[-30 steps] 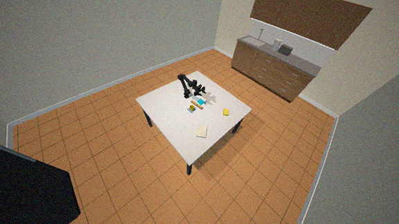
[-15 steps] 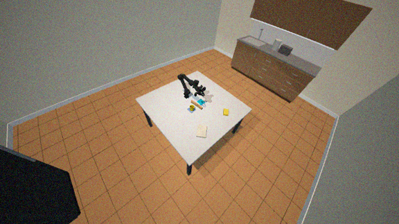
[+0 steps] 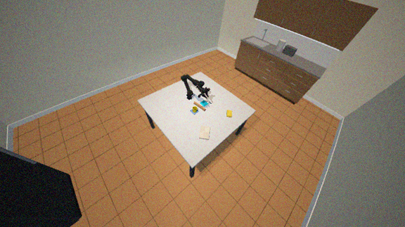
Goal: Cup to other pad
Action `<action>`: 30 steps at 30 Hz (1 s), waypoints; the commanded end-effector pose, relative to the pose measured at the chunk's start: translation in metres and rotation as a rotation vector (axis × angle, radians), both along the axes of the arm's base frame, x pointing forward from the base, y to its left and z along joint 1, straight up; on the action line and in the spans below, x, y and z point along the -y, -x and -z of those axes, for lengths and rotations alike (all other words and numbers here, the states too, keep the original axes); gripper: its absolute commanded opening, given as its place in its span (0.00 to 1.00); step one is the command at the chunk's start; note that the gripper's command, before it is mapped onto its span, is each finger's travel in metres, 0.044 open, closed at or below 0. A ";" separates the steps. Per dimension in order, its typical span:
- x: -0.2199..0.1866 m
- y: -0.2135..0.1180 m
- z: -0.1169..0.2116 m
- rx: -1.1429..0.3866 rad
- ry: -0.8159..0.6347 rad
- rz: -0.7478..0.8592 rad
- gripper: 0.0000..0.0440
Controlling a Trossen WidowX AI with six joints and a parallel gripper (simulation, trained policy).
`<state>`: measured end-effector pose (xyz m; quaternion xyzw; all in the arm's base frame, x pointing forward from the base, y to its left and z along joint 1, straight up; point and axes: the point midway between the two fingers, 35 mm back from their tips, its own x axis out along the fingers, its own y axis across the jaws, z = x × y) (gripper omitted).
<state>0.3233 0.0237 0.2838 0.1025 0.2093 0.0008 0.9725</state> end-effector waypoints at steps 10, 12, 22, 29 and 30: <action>-0.006 0.004 0.019 -0.224 -0.032 0.020 0.24; -0.006 0.005 0.022 -0.259 -0.031 0.023 0.25; -0.005 0.012 0.037 -0.430 -0.017 0.037 0.28; -0.002 0.018 0.046 -0.549 0.004 0.047 0.28; -0.001 0.019 0.047 -0.566 0.007 0.048 0.28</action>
